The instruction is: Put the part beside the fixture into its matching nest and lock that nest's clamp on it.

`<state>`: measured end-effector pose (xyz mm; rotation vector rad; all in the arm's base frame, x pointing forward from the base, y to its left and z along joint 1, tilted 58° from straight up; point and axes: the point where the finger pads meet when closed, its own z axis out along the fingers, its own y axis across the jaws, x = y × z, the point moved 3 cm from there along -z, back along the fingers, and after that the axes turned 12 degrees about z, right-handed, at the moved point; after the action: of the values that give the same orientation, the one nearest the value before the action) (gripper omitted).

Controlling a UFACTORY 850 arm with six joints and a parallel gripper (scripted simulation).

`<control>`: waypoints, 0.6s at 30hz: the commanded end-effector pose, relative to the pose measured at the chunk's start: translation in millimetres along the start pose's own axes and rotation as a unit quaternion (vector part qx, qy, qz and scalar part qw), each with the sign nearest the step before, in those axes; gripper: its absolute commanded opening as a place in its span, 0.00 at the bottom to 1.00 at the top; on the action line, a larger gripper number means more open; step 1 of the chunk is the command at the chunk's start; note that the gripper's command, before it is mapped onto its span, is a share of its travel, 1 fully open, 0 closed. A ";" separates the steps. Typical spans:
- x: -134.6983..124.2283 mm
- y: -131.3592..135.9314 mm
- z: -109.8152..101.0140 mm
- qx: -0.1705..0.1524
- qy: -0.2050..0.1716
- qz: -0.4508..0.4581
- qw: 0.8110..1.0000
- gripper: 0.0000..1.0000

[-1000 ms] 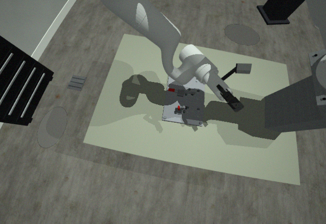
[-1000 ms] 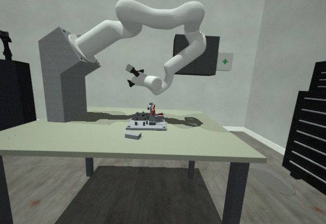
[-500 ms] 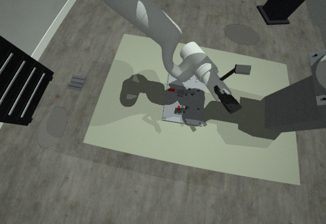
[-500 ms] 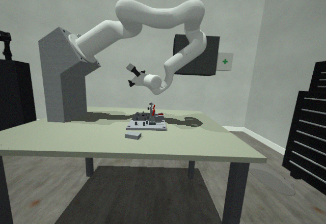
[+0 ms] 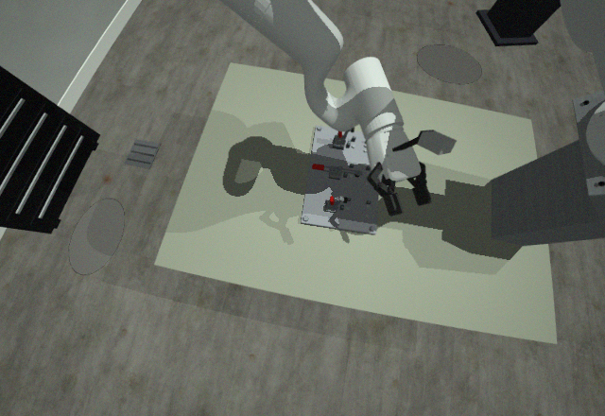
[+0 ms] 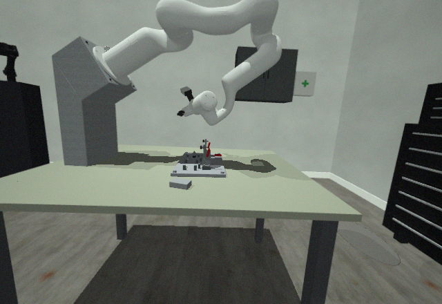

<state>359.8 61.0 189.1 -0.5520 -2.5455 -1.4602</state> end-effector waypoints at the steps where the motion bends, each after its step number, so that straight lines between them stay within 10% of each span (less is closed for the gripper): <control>1: -8.2 5.1 -4.4 -0.014 -0.040 0.059 0.997 1.00; 18: -47.2 13.3 -43.7 -0.122 -0.195 0.316 0.920 1.00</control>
<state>399.8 27.6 204.4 -1.4849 -2.1999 -1.5081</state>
